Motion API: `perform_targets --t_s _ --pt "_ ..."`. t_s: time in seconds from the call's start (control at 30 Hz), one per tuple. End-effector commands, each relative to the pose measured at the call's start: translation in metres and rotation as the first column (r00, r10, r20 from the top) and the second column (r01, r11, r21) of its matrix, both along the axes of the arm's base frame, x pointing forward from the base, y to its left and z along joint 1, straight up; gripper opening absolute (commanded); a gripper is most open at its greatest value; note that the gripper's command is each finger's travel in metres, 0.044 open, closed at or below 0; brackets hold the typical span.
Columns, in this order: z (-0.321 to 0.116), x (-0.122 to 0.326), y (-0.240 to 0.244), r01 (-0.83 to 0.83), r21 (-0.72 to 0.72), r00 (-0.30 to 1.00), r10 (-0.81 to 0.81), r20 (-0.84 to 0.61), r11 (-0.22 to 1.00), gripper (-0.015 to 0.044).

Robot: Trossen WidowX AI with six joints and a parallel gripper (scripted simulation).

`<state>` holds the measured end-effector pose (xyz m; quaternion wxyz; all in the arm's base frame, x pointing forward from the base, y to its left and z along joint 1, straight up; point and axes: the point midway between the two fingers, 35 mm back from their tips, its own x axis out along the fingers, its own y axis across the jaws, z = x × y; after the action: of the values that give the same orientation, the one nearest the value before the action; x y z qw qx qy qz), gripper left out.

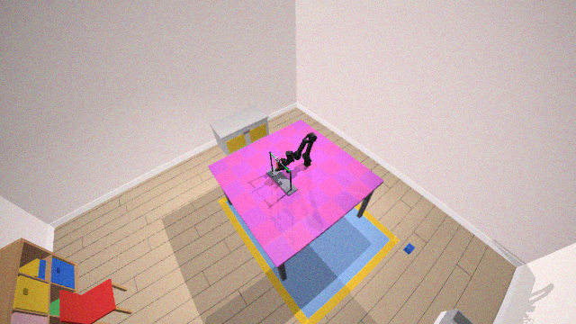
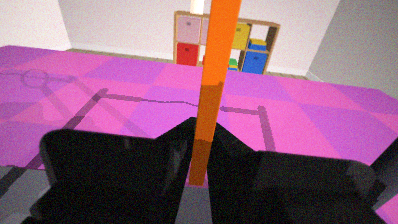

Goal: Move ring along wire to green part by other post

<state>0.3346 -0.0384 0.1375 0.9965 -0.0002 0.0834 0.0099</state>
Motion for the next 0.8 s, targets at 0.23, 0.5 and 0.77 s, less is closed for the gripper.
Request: perform_targets --t_s 0.23,0.5,0.77 --pt "0.000 0.000 0.016 0.030 0.040 1.000 -0.030 -0.001 0.999 -0.0150" --pt "0.001 0.000 0.029 0.065 0.084 0.998 -0.065 -0.004 0.994 -0.0150" --pt "0.003 0.001 0.041 0.090 0.114 0.996 -0.090 -0.007 0.989 -0.0150"
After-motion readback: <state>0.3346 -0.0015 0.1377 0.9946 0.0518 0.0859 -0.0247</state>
